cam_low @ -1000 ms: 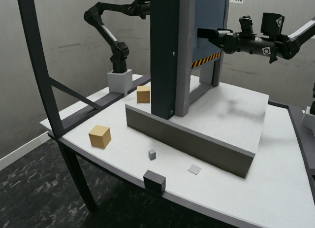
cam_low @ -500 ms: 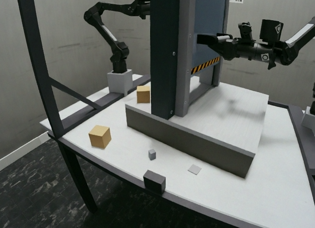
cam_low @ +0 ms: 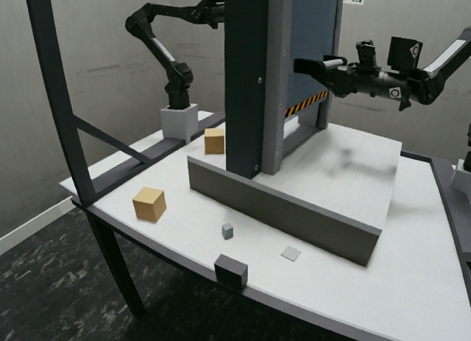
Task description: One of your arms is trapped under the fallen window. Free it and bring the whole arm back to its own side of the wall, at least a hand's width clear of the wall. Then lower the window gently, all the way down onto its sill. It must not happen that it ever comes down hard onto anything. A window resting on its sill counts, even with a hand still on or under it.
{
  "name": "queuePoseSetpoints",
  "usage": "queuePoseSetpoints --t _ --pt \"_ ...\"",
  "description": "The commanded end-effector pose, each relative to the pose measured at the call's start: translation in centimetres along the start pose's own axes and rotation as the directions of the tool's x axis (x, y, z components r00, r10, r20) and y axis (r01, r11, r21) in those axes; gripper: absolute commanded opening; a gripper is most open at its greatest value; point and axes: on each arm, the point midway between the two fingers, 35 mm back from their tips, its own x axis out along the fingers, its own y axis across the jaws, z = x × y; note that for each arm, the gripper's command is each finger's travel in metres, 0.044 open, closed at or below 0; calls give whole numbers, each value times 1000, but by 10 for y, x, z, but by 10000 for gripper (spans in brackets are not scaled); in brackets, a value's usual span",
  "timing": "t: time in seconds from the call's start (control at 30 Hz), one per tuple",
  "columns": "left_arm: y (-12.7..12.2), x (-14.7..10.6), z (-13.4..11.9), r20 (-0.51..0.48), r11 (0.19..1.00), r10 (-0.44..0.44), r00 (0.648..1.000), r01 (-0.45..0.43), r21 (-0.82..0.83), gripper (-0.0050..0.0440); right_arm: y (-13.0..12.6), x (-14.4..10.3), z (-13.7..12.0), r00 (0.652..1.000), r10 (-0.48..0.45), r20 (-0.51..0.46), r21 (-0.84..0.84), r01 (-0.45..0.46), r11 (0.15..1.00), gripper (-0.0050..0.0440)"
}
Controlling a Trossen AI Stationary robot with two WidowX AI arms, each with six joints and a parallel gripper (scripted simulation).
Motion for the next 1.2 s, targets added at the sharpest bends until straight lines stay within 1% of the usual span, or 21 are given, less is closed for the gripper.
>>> queuePoseSetpoints --t 0.0,0.2,0.47,0.57,0.77,1.17 --pt "1 -1 4 10 1000 4 1000 -4 -4 400 -6 -3 44 995 -13 104 104 3 995 400" --pt "1 -1 4 10 1000 4 1000 -4 -4 400 -5 -2 47 993 -15 114 112 2 994 400" --pt "1 -1 4 10 1000 4 1000 -4 -4 400 -4 -1 29 994 -16 113 112 3 994 400" --pt "1 -1 4 10 1000 4 1000 -4 -4 400 -4 -1 17 995 -15 101 103 5 995 400" --pt "1 -1 4 10 1000 4 1000 -4 -4 400 -4 -1 21 993 -16 113 113 4 994 400" --pt "1 -1 4 10 1000 4 1000 -4 -4 400 -3 1 -9 994 -18 103 106 7 994 400"
